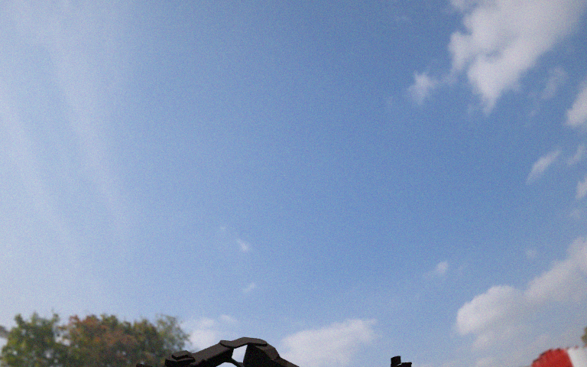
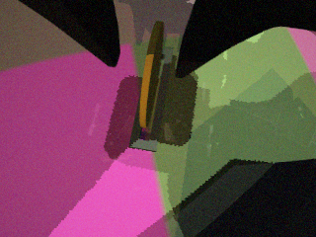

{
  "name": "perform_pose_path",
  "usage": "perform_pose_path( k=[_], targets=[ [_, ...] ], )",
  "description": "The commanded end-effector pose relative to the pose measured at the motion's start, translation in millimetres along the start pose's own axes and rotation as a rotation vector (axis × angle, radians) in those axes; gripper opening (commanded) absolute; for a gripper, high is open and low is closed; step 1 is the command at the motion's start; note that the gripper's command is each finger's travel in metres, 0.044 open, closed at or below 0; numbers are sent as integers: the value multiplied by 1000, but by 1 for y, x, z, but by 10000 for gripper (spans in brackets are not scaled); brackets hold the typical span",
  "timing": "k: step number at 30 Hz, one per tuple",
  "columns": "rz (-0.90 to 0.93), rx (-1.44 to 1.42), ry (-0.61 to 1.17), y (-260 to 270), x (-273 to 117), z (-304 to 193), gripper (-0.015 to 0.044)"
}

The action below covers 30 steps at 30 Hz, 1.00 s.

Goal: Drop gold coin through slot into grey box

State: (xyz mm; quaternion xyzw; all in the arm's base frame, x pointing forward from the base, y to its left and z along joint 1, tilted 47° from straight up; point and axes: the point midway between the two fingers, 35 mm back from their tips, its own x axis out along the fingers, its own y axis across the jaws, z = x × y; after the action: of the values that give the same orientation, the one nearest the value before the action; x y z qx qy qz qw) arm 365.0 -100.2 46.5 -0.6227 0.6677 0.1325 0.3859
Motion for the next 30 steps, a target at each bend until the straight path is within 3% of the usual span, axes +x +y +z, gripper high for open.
perform_pose_path(
  k=[1, 19, 25, 30],
  targets=[
    [4, -9, 4, 2, 9, 1, 161],
    [3, -10, 8, 4, 36, -1, 161],
    [3, -10, 8, 4, 36, -1, 3],
    [3, -10, 8, 4, 36, -1, 0]
  ],
)
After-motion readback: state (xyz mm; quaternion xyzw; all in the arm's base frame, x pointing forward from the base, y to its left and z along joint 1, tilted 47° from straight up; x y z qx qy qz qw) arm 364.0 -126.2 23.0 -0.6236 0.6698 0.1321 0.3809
